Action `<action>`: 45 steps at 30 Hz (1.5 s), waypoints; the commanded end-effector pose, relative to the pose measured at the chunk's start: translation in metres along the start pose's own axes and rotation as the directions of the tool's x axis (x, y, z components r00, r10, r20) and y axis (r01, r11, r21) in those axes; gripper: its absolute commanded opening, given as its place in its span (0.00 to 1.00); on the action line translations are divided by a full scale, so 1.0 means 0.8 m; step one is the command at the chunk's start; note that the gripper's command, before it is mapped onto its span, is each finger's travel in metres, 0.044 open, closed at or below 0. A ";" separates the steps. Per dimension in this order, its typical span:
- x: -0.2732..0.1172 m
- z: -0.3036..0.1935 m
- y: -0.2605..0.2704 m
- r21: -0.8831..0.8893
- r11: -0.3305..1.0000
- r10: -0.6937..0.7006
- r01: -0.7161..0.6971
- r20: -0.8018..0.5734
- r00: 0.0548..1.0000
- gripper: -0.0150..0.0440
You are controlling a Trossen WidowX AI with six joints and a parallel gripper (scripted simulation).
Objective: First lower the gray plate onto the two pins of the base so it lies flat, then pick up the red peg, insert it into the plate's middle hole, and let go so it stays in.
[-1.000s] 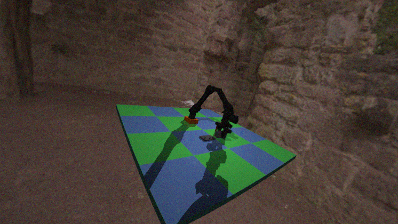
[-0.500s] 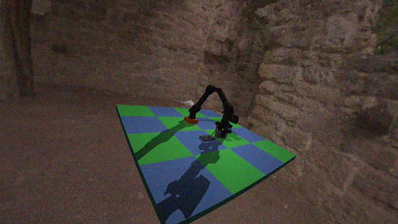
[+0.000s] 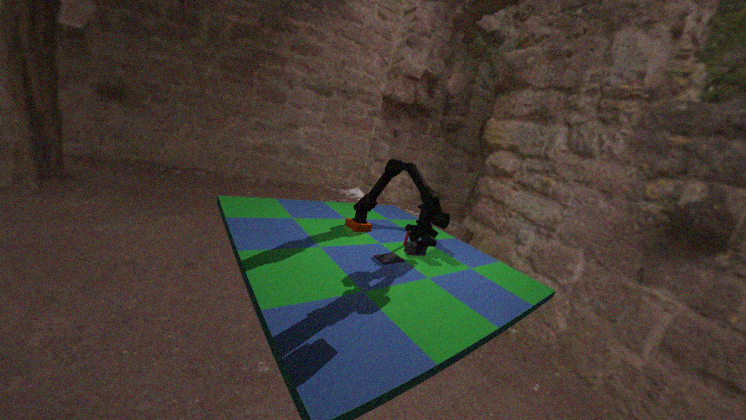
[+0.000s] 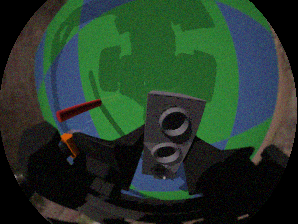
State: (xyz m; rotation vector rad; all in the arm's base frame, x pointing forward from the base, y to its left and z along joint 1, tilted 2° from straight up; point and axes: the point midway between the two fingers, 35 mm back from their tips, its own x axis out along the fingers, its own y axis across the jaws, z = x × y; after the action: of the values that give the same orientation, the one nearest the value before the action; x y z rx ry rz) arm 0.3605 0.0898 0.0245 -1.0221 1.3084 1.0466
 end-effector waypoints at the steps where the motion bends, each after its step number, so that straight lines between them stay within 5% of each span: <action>1: -0.015 0.002 -0.002 -0.001 1.000 -0.005 0.005 0.002 1.000 0.25; 34: -0.142 0.008 0.008 0.000 1.000 -0.005 0.005 0.002 1.000 0.25; 45: -0.130 -0.016 -0.005 -0.039 0.999 -0.005 0.005 0.001 1.000 0.25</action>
State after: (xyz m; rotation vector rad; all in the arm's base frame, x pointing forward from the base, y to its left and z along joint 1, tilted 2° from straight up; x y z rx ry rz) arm 0.3609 0.0826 0.1335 -1.0465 1.2887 1.0621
